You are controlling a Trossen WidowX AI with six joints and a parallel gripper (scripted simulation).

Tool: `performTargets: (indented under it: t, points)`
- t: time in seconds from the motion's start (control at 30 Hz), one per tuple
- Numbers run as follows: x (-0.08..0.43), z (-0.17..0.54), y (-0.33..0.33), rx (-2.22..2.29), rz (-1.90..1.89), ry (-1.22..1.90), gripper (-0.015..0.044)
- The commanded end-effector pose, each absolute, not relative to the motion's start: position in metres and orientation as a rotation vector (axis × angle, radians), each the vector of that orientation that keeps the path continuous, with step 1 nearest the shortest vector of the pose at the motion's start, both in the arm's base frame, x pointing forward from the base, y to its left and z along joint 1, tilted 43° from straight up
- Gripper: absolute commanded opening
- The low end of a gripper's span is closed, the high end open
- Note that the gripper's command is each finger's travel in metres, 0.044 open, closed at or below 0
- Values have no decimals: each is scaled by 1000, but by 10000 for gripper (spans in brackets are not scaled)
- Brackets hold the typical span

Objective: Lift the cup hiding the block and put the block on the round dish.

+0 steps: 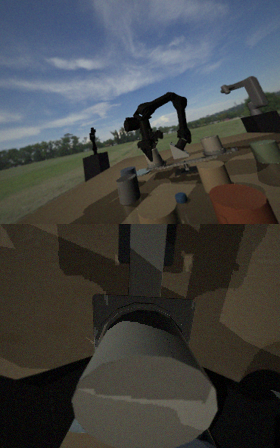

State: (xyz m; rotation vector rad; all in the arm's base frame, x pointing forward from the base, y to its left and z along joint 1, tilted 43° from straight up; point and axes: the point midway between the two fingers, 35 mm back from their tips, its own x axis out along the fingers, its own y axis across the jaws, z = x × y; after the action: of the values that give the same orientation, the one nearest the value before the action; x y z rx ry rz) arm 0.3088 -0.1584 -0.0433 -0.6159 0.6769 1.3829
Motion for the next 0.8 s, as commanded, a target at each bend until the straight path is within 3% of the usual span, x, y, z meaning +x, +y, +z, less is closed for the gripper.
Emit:
performTargets:
  t: [0.0, 0.77]
  points:
    - [311, -39, -166, -633, 1373, 677, 0]
    - [310, -17, -187, -630, 1360, 685, 0]
